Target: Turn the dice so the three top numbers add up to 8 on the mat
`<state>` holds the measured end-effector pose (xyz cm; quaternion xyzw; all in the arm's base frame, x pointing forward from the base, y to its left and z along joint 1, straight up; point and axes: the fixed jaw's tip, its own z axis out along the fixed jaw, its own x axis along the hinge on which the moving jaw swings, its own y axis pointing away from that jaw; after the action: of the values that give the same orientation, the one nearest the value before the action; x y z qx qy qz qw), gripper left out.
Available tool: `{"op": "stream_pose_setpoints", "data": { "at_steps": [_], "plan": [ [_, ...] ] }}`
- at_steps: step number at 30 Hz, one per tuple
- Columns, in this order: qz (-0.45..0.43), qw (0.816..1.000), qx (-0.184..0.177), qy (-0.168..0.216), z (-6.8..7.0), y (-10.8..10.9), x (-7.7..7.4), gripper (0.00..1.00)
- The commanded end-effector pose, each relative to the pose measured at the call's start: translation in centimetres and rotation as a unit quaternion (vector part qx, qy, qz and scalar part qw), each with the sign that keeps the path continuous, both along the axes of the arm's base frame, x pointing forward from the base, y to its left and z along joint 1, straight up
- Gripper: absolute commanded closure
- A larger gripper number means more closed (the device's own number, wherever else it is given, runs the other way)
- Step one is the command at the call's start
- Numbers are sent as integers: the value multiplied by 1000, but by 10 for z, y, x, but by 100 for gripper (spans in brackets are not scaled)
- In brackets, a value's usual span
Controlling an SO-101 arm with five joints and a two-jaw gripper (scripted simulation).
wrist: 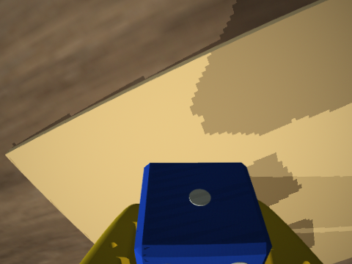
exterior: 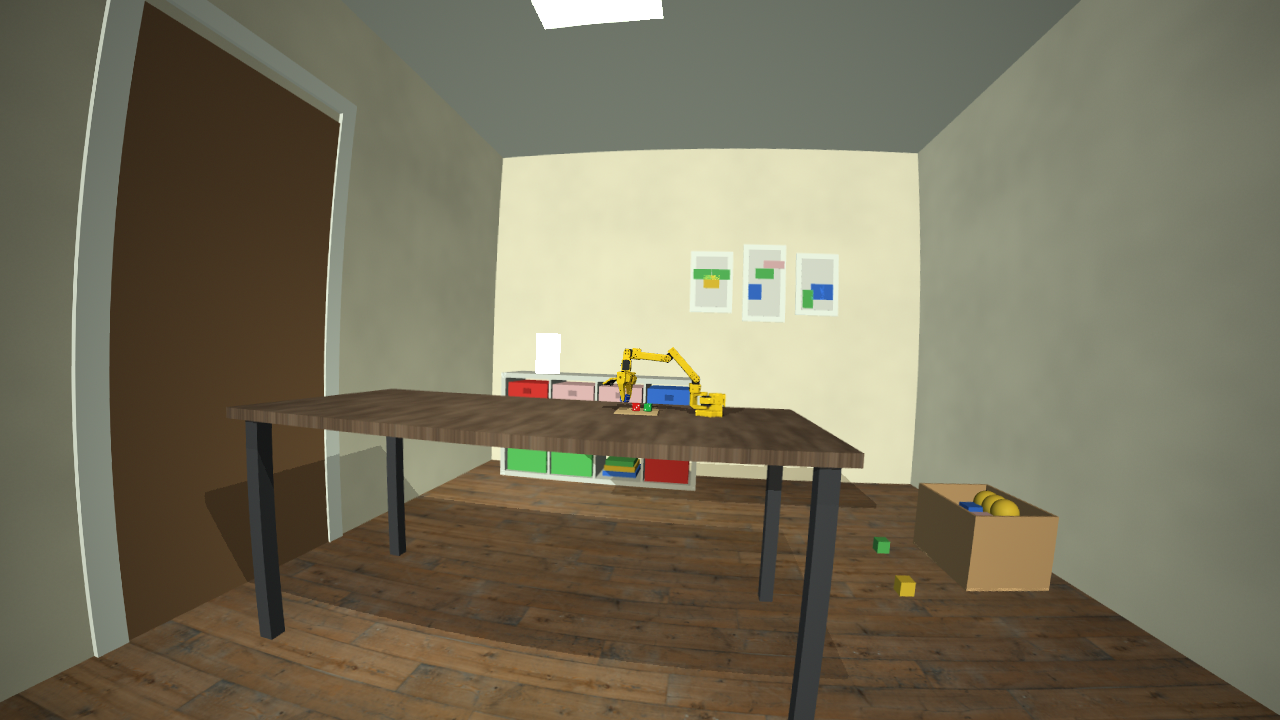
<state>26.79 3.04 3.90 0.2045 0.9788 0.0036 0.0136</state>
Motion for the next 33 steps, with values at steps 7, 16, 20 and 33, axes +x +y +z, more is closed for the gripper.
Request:
{"op": "stream_pose_setpoints", "data": {
  "at_steps": [7, 16, 20, 33],
  "plan": [
    [-4, 1000, 2, -20, 7, -2, 6, 100],
    [-4, 1000, 2, -14, 3, -2, 6, 100],
    [-4, 1000, 1, -12, 1, -2, 6, 100],
    [-4, 1000, 1, -1, -4, -2, 3, 100]
  ]
}}
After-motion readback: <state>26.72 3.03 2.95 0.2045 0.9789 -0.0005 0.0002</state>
